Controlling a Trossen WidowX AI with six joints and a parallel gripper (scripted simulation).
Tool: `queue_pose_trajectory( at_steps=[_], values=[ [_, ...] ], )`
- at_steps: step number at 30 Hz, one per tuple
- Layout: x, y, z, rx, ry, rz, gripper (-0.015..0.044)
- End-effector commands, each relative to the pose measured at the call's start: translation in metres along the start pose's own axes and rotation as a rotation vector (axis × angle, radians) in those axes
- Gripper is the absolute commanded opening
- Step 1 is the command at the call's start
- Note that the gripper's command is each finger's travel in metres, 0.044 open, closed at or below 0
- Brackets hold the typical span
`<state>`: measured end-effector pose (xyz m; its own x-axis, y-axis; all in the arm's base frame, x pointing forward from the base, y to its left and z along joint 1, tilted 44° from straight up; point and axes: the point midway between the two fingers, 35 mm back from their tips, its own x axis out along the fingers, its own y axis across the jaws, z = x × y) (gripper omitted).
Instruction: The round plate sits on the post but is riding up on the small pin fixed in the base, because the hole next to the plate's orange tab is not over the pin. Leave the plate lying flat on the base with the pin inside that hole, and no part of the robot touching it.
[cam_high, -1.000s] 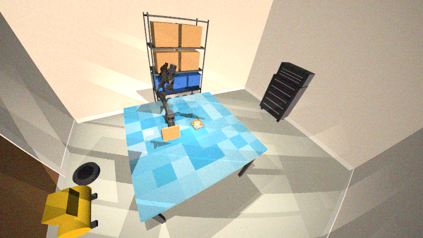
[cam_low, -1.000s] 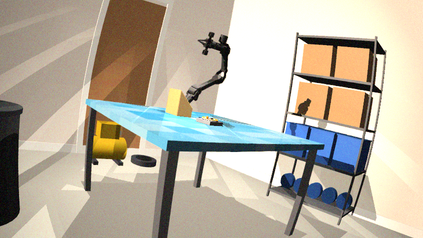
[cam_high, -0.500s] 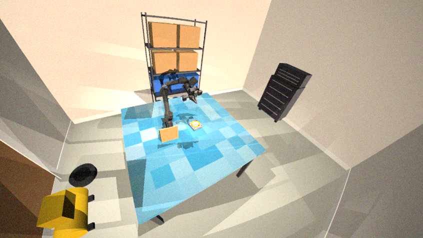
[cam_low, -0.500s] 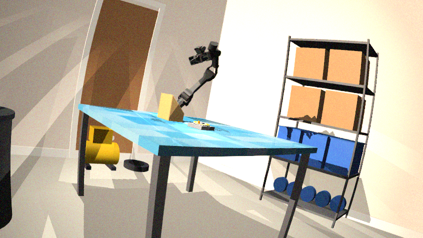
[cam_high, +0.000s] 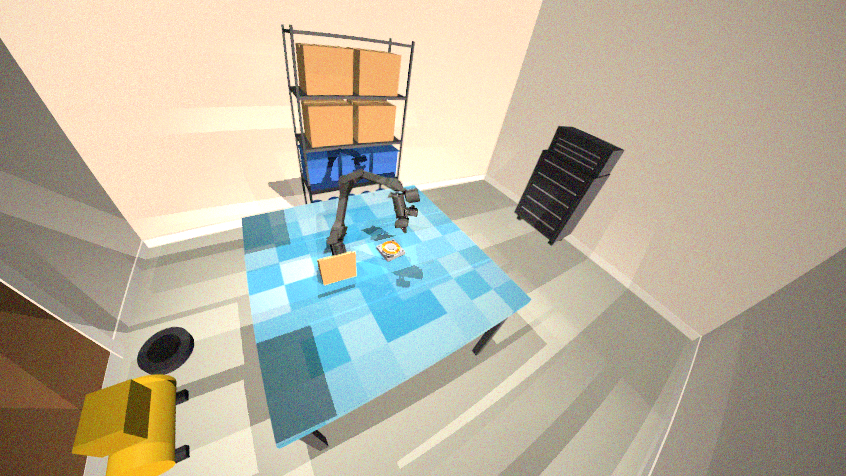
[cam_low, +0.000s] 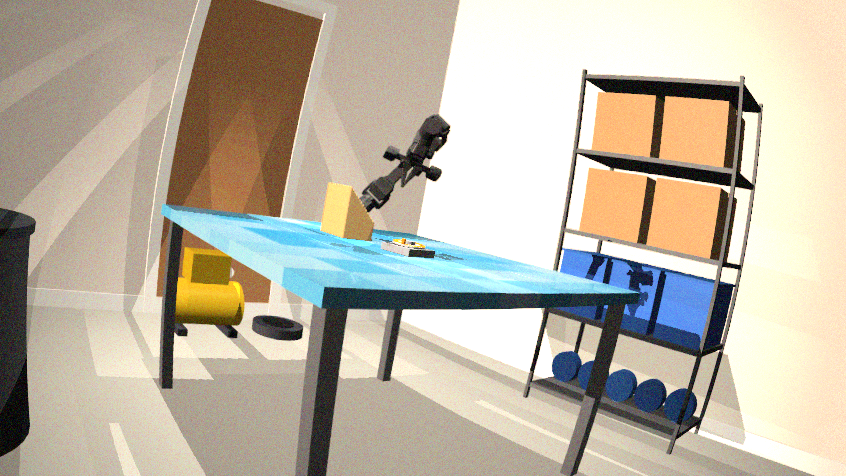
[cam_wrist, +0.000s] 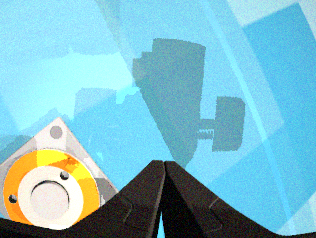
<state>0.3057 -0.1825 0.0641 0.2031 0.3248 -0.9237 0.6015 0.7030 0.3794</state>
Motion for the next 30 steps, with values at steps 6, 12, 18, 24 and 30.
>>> queue_pose_trajectory(
  at_steps=[6, 12, 18, 24, 30],
  values=[
    [0.092, 0.066, -0.043, -0.545, 0.23, 0.353, 0.0],
    [0.091, 0.071, -0.041, -0.545, 0.23, 0.353, 0.0],
    [0.103, 0.075, -0.044, -0.545, 0.23, 0.353, 0.0],
    [0.134, 0.086, -0.055, -0.545, 0.23, 0.355, 0.0],
    [0.135, 0.084, -0.056, -0.545, 0.23, 0.355, 0.0]
  ],
)
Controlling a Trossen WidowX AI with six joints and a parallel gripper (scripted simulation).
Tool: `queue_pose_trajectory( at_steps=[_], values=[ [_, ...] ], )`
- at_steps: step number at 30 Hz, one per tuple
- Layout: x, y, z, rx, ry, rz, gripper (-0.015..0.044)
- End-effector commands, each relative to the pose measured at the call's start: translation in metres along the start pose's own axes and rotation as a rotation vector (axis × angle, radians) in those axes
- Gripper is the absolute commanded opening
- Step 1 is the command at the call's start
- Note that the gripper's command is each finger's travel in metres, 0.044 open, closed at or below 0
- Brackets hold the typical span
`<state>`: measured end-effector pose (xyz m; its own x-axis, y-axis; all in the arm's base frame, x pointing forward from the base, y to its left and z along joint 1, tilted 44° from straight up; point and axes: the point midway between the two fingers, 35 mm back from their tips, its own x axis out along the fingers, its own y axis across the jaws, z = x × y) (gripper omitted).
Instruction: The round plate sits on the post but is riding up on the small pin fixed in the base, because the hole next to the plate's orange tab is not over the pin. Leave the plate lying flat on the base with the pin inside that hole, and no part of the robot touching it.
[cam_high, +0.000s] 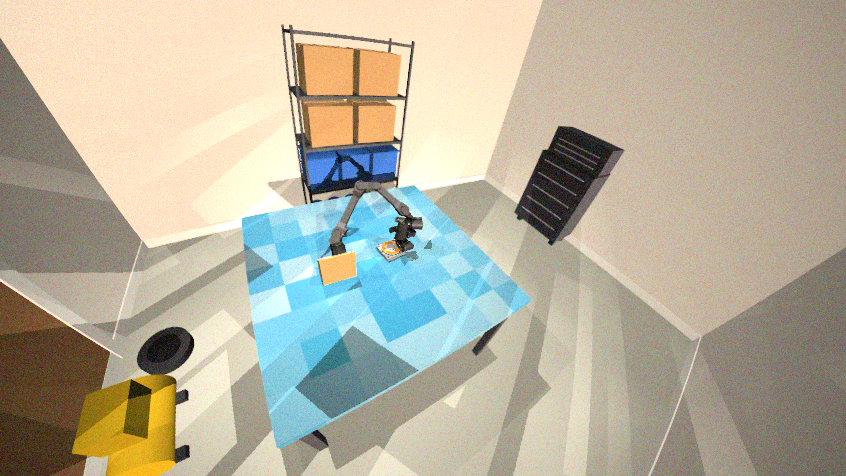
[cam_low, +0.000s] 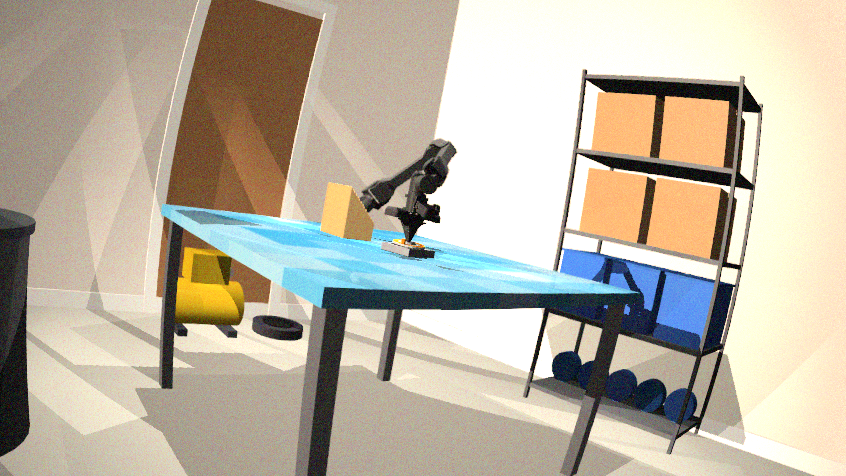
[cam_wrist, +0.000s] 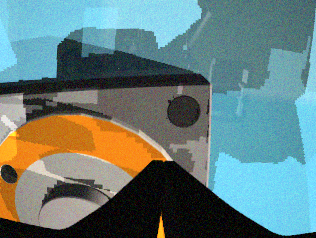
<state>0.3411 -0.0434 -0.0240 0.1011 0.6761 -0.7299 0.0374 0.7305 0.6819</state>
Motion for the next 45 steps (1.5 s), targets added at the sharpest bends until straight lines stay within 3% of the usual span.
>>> queue_pose_trajectory(
  at_steps=[1, 45],
  values=[
    [0.001, -0.002, -0.001, 0.005, -0.009, 0.004, 0.0],
    [0.002, -0.016, -0.032, 0.006, -0.008, 0.003, 0.0]
  ],
)
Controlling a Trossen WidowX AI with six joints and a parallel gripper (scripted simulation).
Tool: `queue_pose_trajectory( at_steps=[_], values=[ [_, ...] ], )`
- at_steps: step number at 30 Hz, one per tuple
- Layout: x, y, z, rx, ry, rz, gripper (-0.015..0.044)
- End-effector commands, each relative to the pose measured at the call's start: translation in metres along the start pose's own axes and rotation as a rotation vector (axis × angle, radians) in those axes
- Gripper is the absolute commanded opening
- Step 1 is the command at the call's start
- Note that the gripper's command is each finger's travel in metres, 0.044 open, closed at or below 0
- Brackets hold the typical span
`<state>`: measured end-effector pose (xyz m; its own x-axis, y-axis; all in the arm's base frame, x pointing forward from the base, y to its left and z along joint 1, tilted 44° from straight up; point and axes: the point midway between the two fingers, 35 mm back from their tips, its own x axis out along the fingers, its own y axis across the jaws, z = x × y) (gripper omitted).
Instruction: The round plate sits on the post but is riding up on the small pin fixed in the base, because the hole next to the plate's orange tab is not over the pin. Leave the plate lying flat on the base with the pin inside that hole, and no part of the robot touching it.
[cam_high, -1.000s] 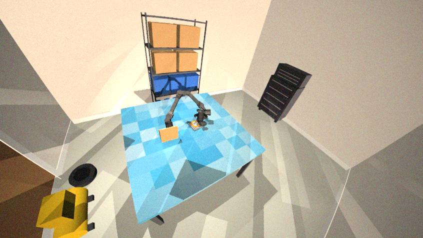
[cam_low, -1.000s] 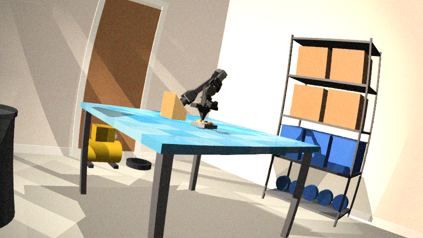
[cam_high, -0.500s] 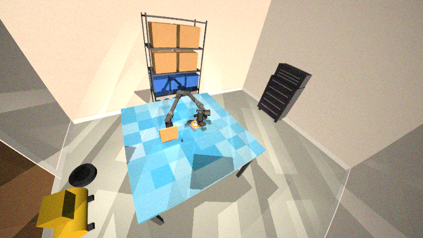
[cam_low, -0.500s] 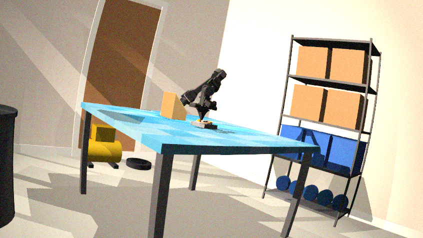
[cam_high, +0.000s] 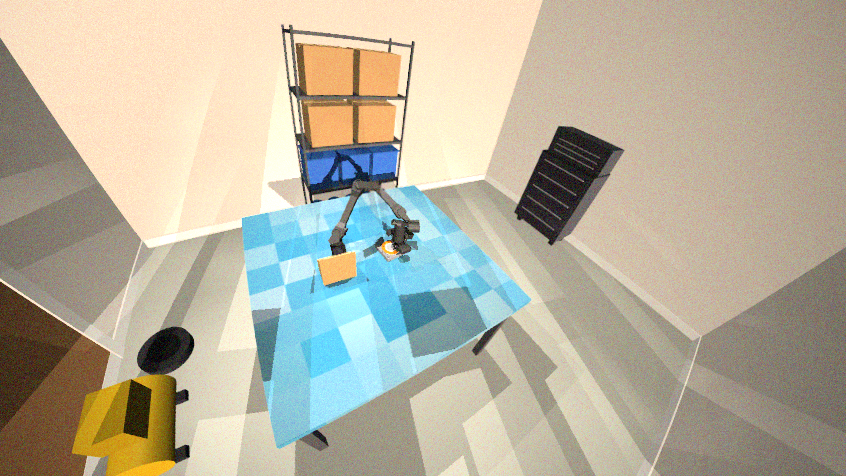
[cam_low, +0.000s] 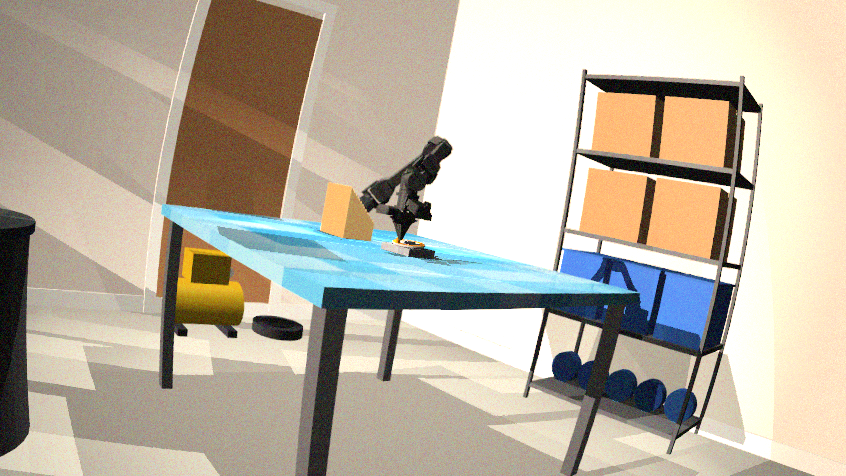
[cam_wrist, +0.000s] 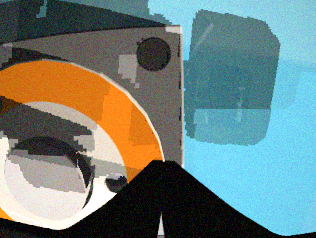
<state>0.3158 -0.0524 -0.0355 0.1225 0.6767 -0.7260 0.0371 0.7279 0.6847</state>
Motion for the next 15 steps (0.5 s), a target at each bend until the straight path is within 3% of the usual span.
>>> queue_pose_trajectory(
  at_steps=[1, 15],
  values=[
    [0.002, -0.001, -0.007, 0.006, 0.013, -0.001, 0.0],
    [0.002, -0.001, -0.018, 0.006, 0.014, -0.001, 0.0]
  ],
)
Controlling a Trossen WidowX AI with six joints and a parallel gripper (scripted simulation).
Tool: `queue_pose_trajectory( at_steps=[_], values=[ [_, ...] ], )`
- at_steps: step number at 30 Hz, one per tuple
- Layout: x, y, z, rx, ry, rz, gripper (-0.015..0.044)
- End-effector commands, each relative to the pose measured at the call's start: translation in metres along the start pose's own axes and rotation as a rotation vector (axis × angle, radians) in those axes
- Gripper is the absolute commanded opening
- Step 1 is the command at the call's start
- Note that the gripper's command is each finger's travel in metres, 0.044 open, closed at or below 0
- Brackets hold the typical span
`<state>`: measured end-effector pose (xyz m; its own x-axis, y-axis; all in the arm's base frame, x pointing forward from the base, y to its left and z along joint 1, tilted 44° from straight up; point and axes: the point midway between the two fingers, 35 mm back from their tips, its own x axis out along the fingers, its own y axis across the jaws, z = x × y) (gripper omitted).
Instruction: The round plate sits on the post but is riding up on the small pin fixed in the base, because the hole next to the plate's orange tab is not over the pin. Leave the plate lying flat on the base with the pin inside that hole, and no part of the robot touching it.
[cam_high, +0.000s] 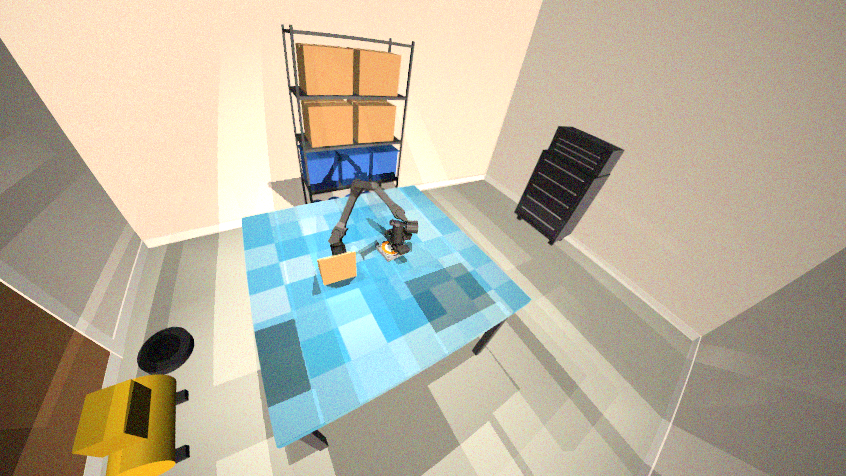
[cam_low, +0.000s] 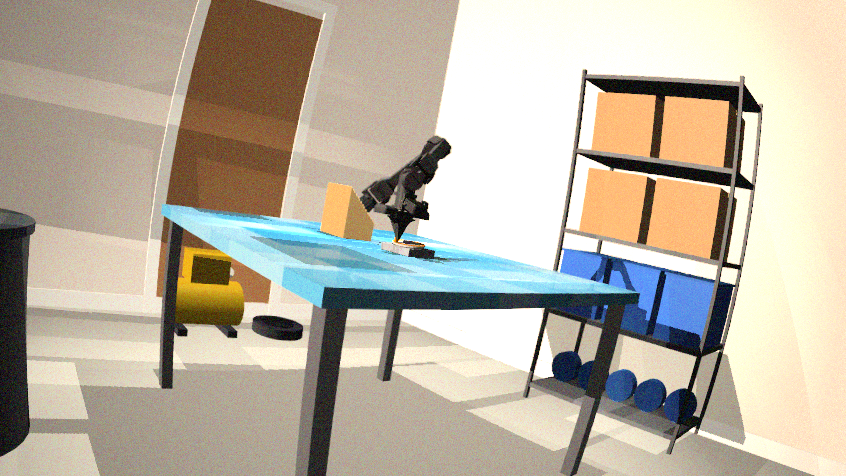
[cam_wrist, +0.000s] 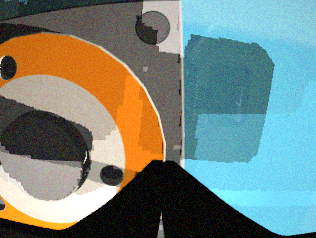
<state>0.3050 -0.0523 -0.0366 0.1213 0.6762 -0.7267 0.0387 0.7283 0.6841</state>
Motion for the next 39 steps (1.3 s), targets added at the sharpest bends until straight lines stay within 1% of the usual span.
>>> queue_pose_trajectory(
  at_steps=[1, 39],
  values=[
    [0.002, 0.0, -0.008, 0.005, 0.013, 0.0, 0.0],
    [0.0, 0.021, -0.044, 0.006, 0.014, 0.001, 0.0]
  ],
)
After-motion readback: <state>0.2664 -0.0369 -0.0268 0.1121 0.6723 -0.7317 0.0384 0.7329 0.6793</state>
